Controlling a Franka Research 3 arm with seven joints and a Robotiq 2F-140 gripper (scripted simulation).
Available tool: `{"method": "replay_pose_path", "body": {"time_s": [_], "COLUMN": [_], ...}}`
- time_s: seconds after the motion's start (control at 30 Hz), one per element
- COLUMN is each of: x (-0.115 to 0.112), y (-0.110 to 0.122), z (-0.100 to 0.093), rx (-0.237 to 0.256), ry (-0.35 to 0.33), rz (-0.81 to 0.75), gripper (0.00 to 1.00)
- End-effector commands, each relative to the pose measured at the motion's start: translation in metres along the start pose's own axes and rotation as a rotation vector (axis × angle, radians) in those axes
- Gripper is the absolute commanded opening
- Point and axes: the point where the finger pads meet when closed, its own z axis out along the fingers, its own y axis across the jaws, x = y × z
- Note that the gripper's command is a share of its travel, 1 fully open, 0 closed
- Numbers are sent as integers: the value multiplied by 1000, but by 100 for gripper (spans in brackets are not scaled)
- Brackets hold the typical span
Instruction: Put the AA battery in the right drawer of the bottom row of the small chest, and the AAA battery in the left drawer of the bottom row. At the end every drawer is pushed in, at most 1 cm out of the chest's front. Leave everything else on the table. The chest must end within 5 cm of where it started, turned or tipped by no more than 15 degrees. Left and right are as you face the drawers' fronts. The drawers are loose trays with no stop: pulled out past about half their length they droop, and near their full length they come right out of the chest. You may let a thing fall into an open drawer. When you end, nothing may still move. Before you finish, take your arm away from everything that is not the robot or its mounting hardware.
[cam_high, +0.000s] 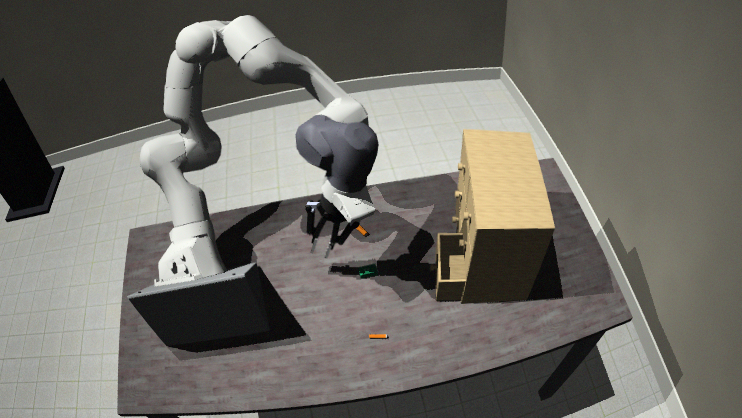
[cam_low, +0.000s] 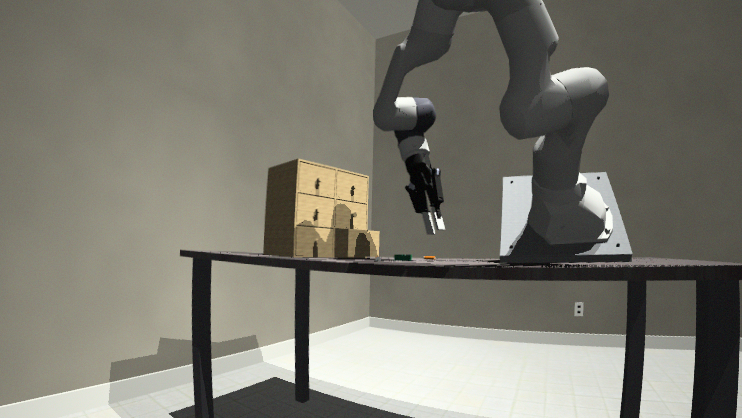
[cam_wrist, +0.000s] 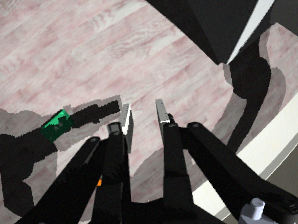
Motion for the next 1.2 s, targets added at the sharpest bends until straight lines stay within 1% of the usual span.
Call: {"method": "replay_pose_path", "body": {"time_s": [0.0,0.07,0.17,0.2,0.23,0.33,0.37,0.43,0.53,0.57,0.6,0.73,0.77,0.8,0.9,0.93,0.97,1.07,1.1,1.17], "x": [-5,-5,-5,-7,-7,-7,-10,-10,-10,-14,-14,-14,-19,-19,-19,-25,-25,-25,-31,-31], "y": [-1,-1,-1,-3,-3,-3,-6,-6,-6,-9,-9,-9,-12,-12,-12,-16,-16,-16,-20,-20], "z": [5,5,5,7,7,7,9,9,9,10,10,10,10,10,10,10,10,10,9,9], "rx": [2,2,2,8,9,9,18,20,20,33,35,35,51,53,53,69,71,72,88,91], "ry": [-4,-5,-5,2,1,1,6,5,5,7,6,6,5,3,3,-1,-3,-3,-11,-14], "rz": [279,330,330,436,466,476,570,623,623,726,754,766,874,903,904,1000,1028,1035,1124,1159], "gripper": [20,20,20,20,20,20,20,20,20,20,20,20,20,20,20,20,20,20,20,20]}}
